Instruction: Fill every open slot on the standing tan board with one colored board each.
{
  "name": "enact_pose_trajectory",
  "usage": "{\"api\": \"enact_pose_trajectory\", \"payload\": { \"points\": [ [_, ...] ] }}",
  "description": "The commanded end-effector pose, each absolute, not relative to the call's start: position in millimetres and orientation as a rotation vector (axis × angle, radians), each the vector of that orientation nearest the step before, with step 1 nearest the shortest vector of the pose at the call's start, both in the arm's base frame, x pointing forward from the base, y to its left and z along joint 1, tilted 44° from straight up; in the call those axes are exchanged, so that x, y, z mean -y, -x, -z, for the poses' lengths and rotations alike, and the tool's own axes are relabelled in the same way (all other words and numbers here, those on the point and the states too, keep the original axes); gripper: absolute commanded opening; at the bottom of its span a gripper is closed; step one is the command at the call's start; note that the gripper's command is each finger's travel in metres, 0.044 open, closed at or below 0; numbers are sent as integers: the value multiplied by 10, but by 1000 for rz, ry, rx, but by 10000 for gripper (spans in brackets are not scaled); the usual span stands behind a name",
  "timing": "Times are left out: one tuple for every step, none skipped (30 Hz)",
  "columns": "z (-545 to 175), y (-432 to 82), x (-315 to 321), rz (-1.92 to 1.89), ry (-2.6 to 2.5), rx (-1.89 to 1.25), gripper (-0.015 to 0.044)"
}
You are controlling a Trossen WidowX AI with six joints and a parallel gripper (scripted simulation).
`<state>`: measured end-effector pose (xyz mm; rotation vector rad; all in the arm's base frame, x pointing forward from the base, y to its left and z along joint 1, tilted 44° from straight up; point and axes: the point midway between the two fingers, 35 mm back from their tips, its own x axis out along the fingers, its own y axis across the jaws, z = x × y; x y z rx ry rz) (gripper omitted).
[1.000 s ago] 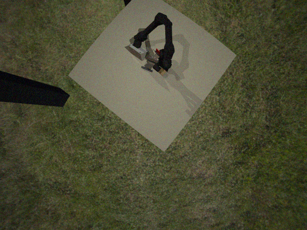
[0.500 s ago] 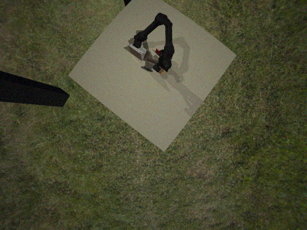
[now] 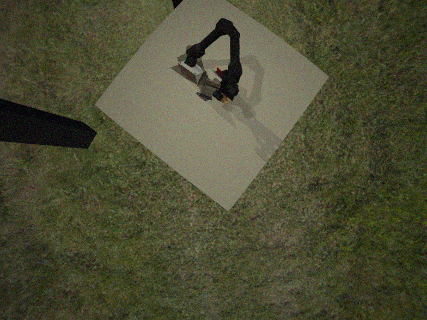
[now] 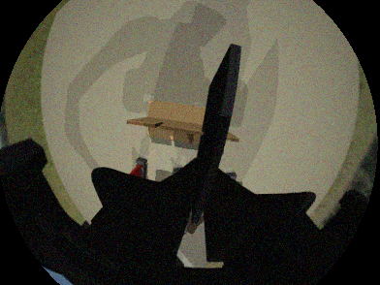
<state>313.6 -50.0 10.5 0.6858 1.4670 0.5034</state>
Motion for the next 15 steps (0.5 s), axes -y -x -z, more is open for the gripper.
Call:
{"api": "enact_pose_trajectory", "payload": {
  "points": [
    [-82,-3135,477,-501,-694,-1468,0],
    [-78,-3136,473,-501,-694,-1468,0],
    [-74,-3136,470,-501,-694,-1468,0],
    [-70,-3136,466,-501,-694,-1468,0],
    [-66,-3137,462,-501,-694,-1468,0],
    [-62,-3137,458,-501,-694,-1468,0],
    [-58,-3137,454,-501,-694,-1468,0],
    [-54,-3138,450,-501,-694,-1468,0],
    [-50,-3138,446,-501,-694,-1468,0],
    [-46,-3139,442,-501,-694,-1468,0],
    [-42,-3139,438,-501,-694,-1468,0],
    [-37,-3139,434,-501,-694,-1468,0],
    [-33,-3140,430,-501,-694,-1468,0],
    [-29,-3140,426,-501,-694,-1468,0],
    [-25,-3140,422,-501,-694,-1468,0]
  ]
}}
